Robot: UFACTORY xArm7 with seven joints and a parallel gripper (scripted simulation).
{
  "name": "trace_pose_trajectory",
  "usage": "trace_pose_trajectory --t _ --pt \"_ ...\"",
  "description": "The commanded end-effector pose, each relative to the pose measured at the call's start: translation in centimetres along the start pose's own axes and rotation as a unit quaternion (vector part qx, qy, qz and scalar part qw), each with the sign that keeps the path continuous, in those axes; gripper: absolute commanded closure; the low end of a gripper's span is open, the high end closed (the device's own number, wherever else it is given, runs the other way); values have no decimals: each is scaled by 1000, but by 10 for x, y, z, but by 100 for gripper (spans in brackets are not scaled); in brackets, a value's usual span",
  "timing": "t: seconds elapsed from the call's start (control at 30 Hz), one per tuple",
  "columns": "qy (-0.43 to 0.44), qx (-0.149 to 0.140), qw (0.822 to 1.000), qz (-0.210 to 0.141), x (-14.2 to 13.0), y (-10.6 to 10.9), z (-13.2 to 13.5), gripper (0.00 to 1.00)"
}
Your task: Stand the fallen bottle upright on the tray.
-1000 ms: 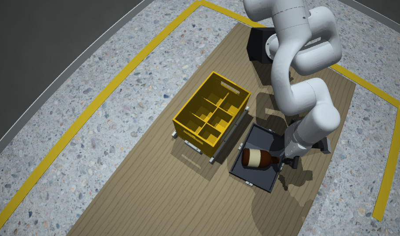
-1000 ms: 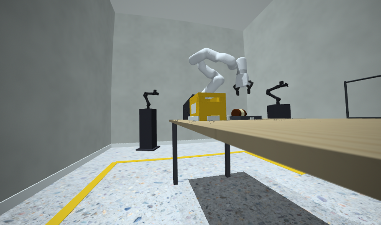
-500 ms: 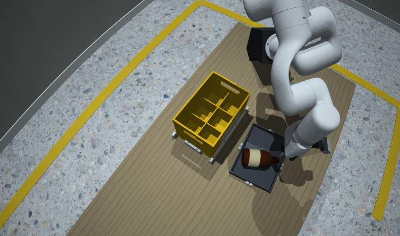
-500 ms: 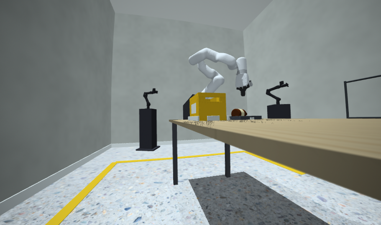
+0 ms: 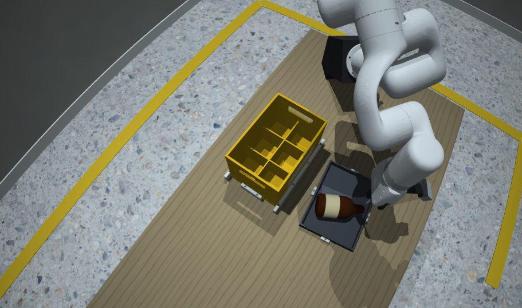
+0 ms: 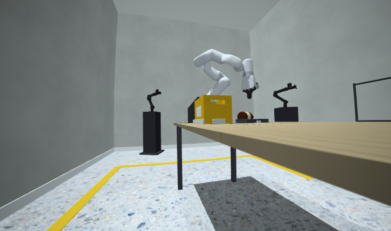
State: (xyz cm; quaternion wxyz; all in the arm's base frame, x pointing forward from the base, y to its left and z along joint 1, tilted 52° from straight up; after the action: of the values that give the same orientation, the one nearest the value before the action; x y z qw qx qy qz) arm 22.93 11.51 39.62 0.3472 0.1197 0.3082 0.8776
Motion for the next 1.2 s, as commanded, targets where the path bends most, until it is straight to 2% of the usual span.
trace_pose_trajectory --t 0.0,0.47,0.5,1.17 --pt "0 -1 1000 -1 0 1 1 100" --pt "0 -1 1000 -1 0 1 1 100" --pt "0 -1 1000 -1 0 1 1 35" --pt "0 -1 1000 -1 0 1 1 35"
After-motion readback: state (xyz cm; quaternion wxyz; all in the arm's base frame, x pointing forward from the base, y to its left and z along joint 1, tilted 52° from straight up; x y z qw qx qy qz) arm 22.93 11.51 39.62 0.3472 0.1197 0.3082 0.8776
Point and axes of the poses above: the point where the finger pads meet when closed, its own y axis back along the fingers, its own z axis across the jaws, x = y × z, the point moved 6 cm from there along y, back along the fingers, and after that the axes turned 13 degrees about y, right-handed, at the moved point
